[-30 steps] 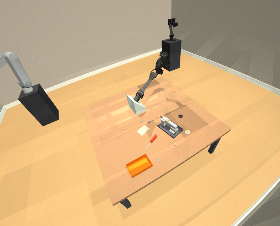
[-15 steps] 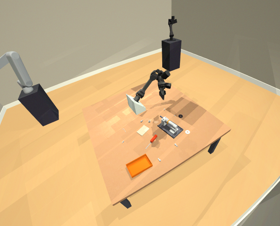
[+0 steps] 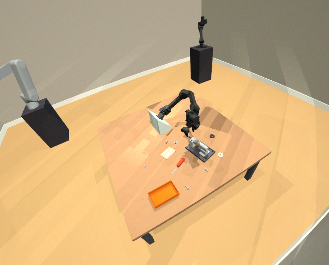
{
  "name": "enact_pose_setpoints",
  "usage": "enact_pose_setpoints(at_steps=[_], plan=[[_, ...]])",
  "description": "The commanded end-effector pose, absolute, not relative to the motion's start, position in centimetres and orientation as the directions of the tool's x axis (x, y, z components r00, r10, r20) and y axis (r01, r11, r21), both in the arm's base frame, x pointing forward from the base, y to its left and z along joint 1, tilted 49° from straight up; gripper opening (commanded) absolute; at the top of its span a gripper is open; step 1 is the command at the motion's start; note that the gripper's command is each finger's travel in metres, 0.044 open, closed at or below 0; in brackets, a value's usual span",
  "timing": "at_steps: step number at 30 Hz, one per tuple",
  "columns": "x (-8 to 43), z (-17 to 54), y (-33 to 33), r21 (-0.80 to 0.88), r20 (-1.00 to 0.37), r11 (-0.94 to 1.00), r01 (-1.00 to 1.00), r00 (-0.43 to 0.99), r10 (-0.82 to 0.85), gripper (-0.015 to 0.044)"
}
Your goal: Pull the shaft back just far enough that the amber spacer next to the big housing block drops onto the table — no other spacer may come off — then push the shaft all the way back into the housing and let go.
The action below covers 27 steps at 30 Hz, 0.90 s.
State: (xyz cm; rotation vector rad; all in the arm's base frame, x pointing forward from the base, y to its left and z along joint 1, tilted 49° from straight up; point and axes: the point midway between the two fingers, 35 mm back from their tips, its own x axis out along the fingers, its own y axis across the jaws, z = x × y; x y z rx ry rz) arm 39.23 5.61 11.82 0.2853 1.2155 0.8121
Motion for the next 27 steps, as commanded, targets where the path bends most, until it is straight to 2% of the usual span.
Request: enact_pose_setpoints(at_steps=[1,27], plan=[[36.83,10.08,9.07,0.736,-0.658,0.629,-0.250,-0.046,0.751,0.0440],[36.97,9.81,9.13,0.742,-0.654,0.626,-0.240,-0.055,0.754,0.0440]])
